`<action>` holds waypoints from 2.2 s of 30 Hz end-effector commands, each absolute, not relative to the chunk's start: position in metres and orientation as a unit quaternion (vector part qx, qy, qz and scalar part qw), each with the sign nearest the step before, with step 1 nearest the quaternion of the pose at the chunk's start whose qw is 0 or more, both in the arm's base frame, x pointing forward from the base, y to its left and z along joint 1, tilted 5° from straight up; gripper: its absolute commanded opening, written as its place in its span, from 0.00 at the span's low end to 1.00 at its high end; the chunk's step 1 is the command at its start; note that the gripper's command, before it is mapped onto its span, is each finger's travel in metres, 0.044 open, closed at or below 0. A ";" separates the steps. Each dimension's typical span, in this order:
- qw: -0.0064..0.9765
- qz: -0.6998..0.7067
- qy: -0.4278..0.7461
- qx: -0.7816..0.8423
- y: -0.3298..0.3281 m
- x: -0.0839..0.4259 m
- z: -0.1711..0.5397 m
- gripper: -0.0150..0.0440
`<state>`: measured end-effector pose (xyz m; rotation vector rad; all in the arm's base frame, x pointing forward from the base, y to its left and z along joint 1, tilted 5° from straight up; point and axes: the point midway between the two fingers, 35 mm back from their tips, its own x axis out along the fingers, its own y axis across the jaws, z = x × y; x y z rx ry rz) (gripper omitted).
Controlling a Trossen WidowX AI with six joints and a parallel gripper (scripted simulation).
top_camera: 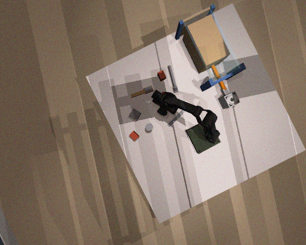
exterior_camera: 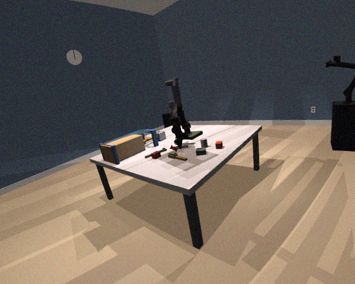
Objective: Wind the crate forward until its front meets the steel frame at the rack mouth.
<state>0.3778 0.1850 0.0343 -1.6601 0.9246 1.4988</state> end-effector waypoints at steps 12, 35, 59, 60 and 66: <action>0.354 0.579 0.357 -0.642 0.185 0.378 0.035 0.42; 0.355 0.577 0.351 -0.646 0.193 0.382 0.104 0.25; 0.356 0.576 0.345 -0.650 0.192 0.365 0.188 0.25; 0.356 0.576 0.345 -0.650 0.192 0.365 0.188 0.25; 0.356 0.576 0.345 -0.650 0.192 0.365 0.188 0.25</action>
